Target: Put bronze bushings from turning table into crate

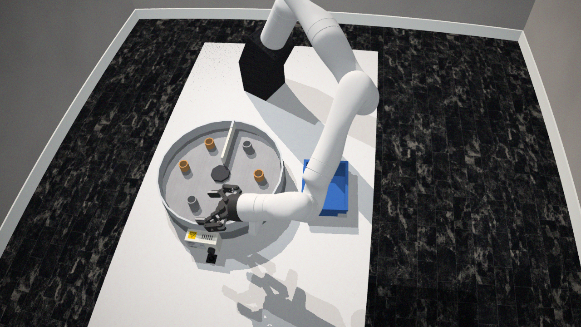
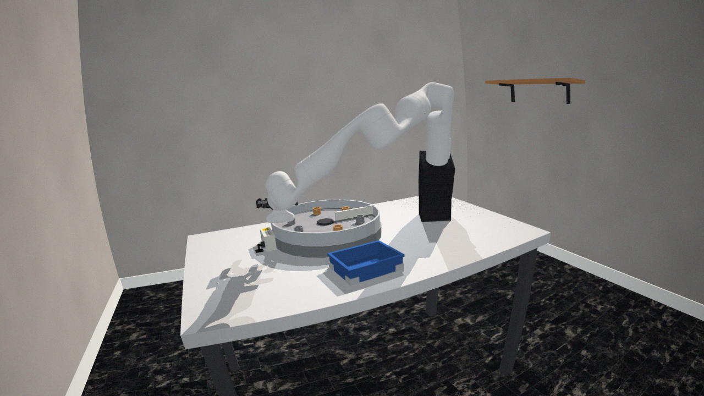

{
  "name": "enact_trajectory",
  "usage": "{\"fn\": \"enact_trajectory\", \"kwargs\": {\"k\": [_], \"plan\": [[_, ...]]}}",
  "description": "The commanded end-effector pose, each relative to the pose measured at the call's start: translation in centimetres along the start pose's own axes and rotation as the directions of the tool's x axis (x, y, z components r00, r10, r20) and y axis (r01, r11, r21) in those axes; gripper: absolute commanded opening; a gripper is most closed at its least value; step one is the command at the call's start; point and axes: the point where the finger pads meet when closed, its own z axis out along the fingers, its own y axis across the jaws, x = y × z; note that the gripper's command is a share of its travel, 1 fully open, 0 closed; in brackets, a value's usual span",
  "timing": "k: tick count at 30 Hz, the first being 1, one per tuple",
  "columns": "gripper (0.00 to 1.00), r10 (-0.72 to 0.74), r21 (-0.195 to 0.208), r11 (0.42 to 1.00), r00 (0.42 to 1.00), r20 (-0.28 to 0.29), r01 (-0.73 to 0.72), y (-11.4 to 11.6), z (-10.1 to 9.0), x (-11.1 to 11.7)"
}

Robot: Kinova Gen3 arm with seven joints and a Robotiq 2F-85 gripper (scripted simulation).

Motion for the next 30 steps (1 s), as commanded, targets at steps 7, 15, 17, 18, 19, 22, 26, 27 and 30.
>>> {"fn": "enact_trajectory", "kwargs": {"k": [7,15,17,18,19,22,26,27,30], "plan": [[1.00,0.002,-0.001,1.000,1.000,0.000,-0.002,0.1,-0.1,-0.1],[1.00,0.002,-0.001,1.000,1.000,0.000,-0.002,0.1,-0.1,-0.1],[1.00,0.002,-0.001,1.000,1.000,0.000,-0.002,0.1,-0.1,-0.1],[1.00,0.002,-0.001,1.000,1.000,0.000,-0.002,-0.6,-0.8,-0.7],[1.00,0.002,-0.001,1.000,1.000,0.000,-0.002,-1.2,-1.4,-1.3],[1.00,0.002,-0.001,1.000,1.000,0.000,-0.002,-3.2,-3.5,-3.2],[1.00,0.002,-0.001,1.000,1.000,0.000,-0.002,-3.2,-3.5,-3.2],[1.00,0.002,-0.001,1.000,1.000,0.000,-0.002,-3.2,-3.5,-3.2],[1.00,0.002,-0.001,1.000,1.000,0.000,-0.002,-3.2,-3.5,-3.2]]}}
